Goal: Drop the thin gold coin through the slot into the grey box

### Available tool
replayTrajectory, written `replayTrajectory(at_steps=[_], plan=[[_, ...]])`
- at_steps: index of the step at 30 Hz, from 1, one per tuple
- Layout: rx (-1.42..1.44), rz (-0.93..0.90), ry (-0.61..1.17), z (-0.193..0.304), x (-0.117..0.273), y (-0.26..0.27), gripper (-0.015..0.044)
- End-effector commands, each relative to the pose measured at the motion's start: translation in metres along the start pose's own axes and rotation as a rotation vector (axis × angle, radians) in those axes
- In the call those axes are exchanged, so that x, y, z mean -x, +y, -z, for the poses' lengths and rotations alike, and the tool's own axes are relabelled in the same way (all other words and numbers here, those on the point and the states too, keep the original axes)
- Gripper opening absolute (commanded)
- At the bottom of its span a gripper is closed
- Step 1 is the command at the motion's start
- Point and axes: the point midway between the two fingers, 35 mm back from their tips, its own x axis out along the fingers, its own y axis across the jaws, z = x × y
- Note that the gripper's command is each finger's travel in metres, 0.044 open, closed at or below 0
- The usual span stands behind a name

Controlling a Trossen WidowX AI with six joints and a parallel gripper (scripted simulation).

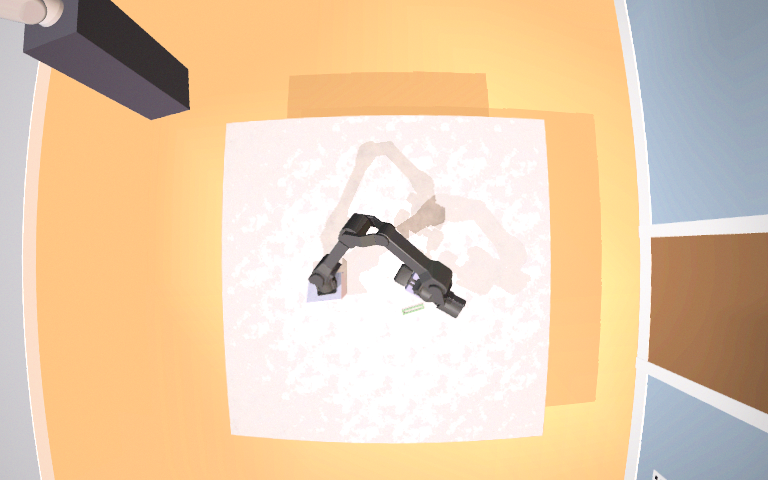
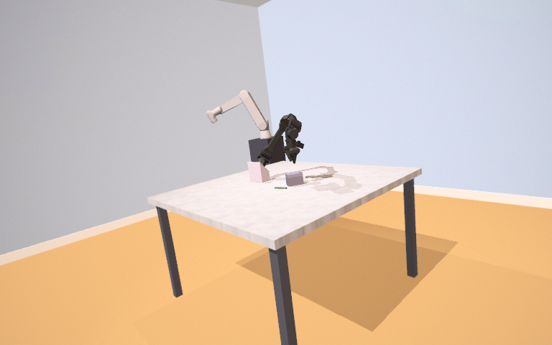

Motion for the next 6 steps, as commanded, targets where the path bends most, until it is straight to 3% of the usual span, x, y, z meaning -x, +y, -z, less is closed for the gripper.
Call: replayTrajectory(at_steps=[1, 6], plan=[[0.006, -0.003, 0.006, 0.0002, 0.0078, 0.0017, 0.044], [0.006, -0.003, 0.006, 0.0002, 0.0078, 0.0017, 0.044]])
